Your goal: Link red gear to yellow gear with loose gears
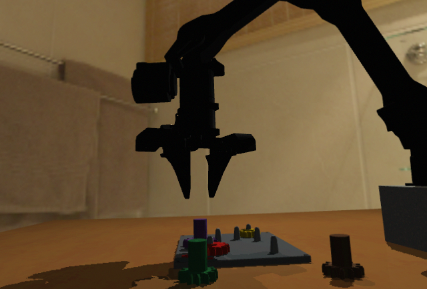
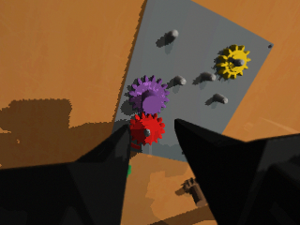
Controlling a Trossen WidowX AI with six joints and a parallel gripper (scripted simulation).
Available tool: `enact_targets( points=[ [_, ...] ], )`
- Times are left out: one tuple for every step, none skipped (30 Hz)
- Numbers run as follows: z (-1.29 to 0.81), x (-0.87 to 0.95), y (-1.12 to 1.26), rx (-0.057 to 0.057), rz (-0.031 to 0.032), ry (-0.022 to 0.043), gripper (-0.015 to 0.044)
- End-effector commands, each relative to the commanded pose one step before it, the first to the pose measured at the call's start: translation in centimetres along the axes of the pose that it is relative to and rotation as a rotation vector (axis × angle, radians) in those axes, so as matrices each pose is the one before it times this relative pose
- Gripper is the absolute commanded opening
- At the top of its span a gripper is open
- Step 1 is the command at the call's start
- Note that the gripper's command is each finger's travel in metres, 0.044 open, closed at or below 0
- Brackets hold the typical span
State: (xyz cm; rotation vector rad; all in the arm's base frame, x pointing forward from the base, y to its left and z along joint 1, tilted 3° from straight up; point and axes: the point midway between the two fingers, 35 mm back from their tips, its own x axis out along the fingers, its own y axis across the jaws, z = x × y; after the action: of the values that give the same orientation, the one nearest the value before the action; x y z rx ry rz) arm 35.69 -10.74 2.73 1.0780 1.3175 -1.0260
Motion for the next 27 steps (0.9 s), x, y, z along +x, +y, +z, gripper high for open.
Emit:
enact_targets(
  points=[
    [-4.556, 0.132, 2.632, -0.2416, 0.00289, 0.00118, 0.0271],
    [-1.415, 0.007, 1.129, -0.0857, 0.00172, 0.00037, 0.0298],
    [-1.377, 0.009, 1.186, -0.0857, 0.00178, 0.00044, 0.0324],
    [-1.193, 0.010, 1.114, -0.0767, 0.00165, 0.00045, 0.0350],
    [-1.043, -0.014, 1.189, -0.0723, 0.00169, 0.00043, 0.0376],
    [-0.603, -0.007, 0.744, -0.0436, 0.00105, 0.00028, 0.0402],
    [-0.195, -0.002, 0.254, -0.0145, 0.00035, 0.00010, 0.0429],
    [0.000, 0.000, 0.000, 0.0000, 0.00000, 0.00000, 0.0440],
    [0.000, 0.000, 0.000, 0.0000, 0.00000, 0.00000, 0.0440],
    [0.000, 0.000, 0.000, 0.0000, 0.00000, 0.00000, 0.0440],
    [0.000, 0.000, 0.000, 0.0000, 0.00000, 0.00000, 0.0440],
    [0.017, 0.177, 0.028, 0.0000, 0.00002, 0.00000, 0.0440],
    [0.041, 0.443, 0.068, 0.0000, 0.00005, -0.00001, 0.0440],
    [0.015, 0.177, 0.026, 0.0000, 0.00002, 0.00000, 0.0440],
    [0.003, 0.189, 0.003, 0.0000, 0.00000, 0.00001, 0.0440],
    [0.005, 0.565, 0.006, 0.0000, 0.00001, 0.00002, 0.0440],
    [-0.002, 0.564, -0.001, 0.0000, 0.00000, 0.00003, 0.0440],
    [-0.002, 0.187, -0.002, 0.0000, 0.00000, 0.00001, 0.0440],
    [0.000, 0.000, 0.000, 0.0000, 0.00000, 0.00000, 0.0440],
    [0.000, 0.000, 0.000, 0.0000, 0.00000, 0.00000, 0.0440],
    [0.000, 0.000, 0.000, 0.0000, 0.00000, 0.00000, 0.0440],
    [0.001, 0.026, 0.001, 0.0000, 0.00000, 0.00000, 0.0440],
    [0.003, 0.078, 0.004, 0.0000, 0.00000, 0.00000, 0.0440],
    [0.004, 0.130, 0.006, 0.0000, 0.00000, 0.00000, 0.0440],
    [0.005, 0.161, 0.006, 0.0000, 0.00000, 0.00000, 0.0440],
    [0.004, 0.161, 0.006, 0.0000, 0.00000, 0.00000, 0.0440],
    [0.004, 0.161, 0.005, 0.0000, 0.00000, 0.00001, 0.0440]
  ],
)
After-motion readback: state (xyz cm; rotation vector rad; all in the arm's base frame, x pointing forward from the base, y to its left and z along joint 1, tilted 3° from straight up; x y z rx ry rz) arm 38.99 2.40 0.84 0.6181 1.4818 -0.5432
